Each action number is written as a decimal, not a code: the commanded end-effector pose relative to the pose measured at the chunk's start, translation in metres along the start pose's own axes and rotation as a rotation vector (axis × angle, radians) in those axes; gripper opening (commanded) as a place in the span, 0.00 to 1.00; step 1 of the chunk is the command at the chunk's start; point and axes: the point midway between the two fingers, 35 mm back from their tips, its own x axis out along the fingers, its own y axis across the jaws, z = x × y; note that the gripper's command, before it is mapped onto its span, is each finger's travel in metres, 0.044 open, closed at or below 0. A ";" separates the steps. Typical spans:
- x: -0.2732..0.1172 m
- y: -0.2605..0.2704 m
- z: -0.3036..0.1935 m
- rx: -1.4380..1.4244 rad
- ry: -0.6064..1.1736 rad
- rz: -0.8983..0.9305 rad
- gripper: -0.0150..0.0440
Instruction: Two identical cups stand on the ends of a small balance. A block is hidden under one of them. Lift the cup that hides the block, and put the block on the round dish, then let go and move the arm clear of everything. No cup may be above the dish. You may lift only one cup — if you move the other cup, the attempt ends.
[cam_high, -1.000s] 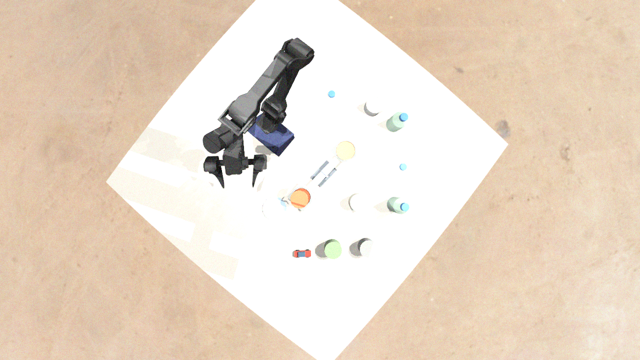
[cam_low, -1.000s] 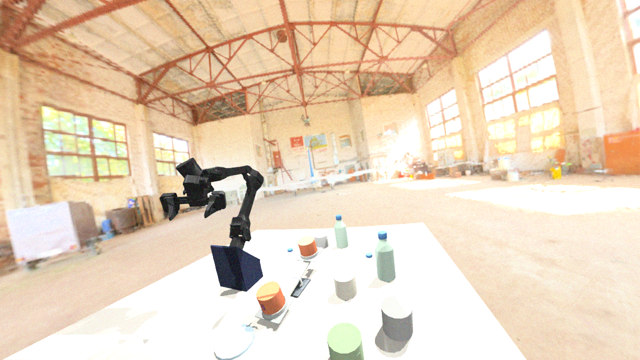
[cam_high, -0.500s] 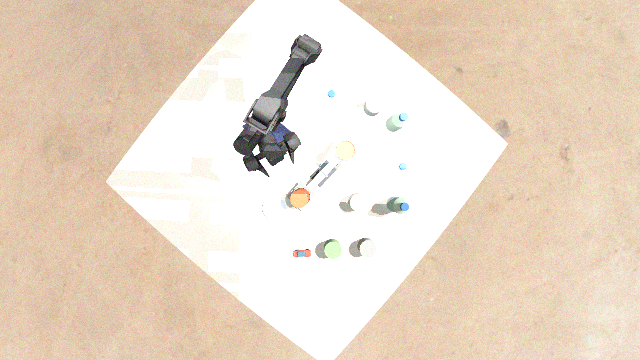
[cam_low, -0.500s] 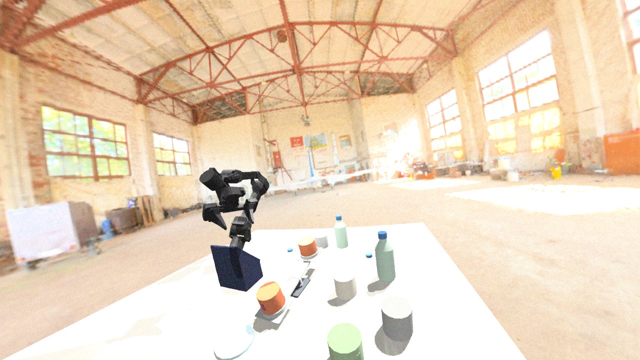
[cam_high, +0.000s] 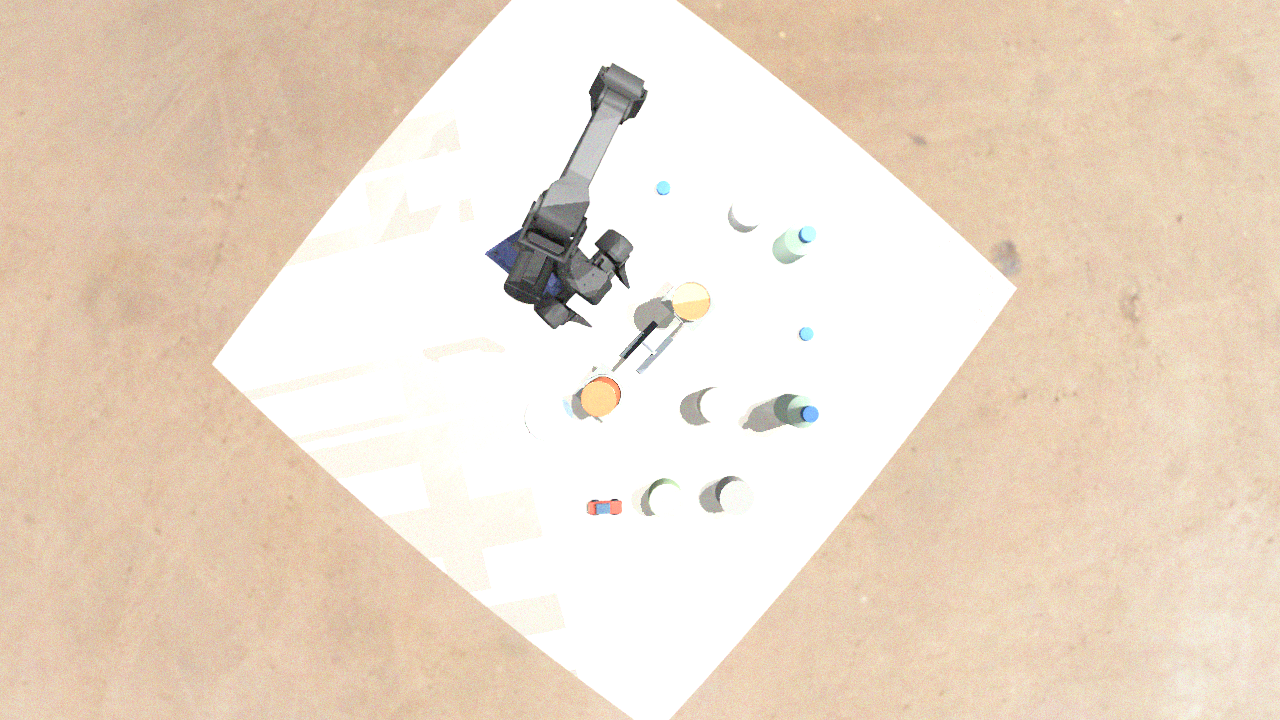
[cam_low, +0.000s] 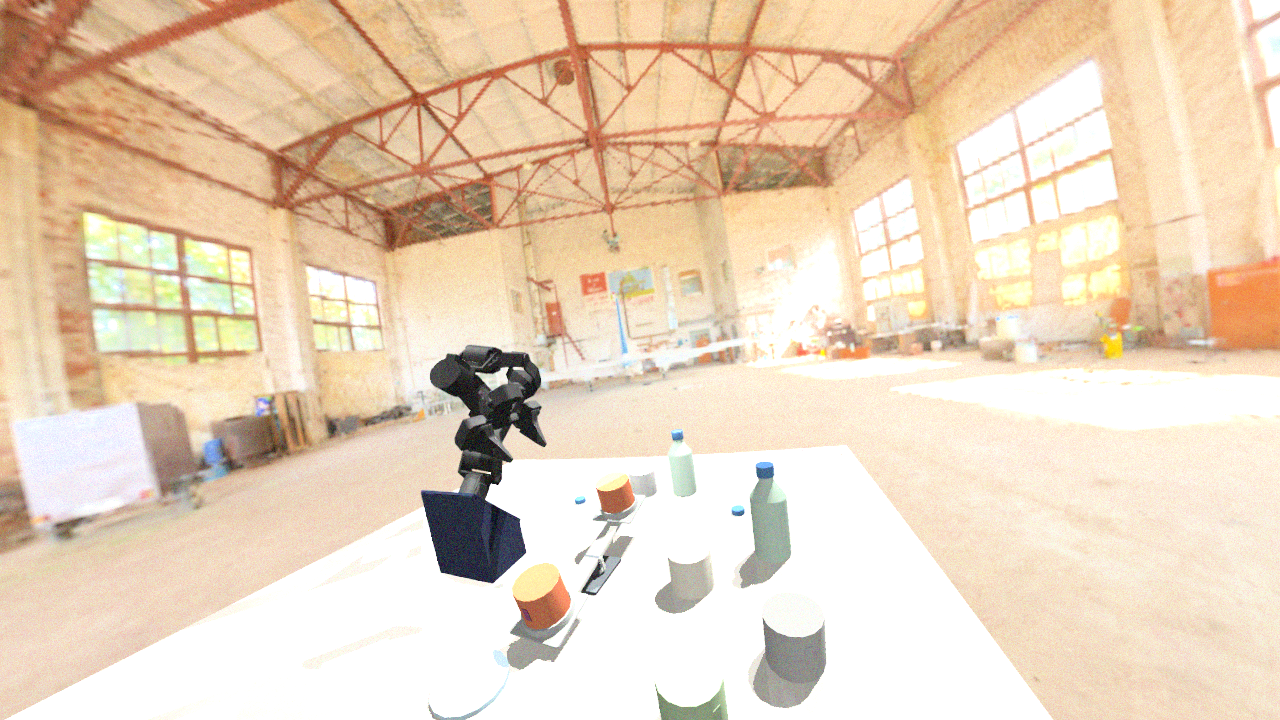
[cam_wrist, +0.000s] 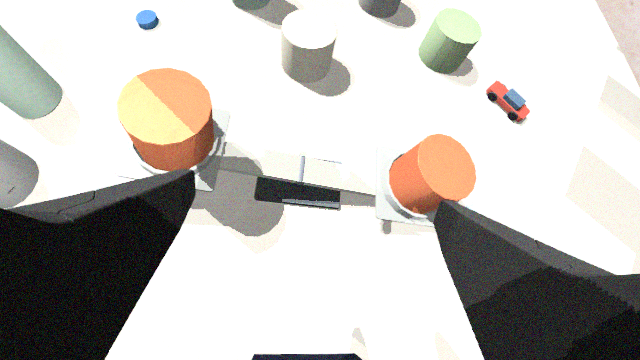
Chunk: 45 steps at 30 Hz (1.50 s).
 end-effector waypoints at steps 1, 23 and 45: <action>0.004 0.000 -0.001 -0.027 0.024 0.014 1.00; 0.048 -0.052 0.024 -0.614 0.323 0.139 1.00; 0.126 -0.107 0.024 -1.263 0.540 0.448 1.00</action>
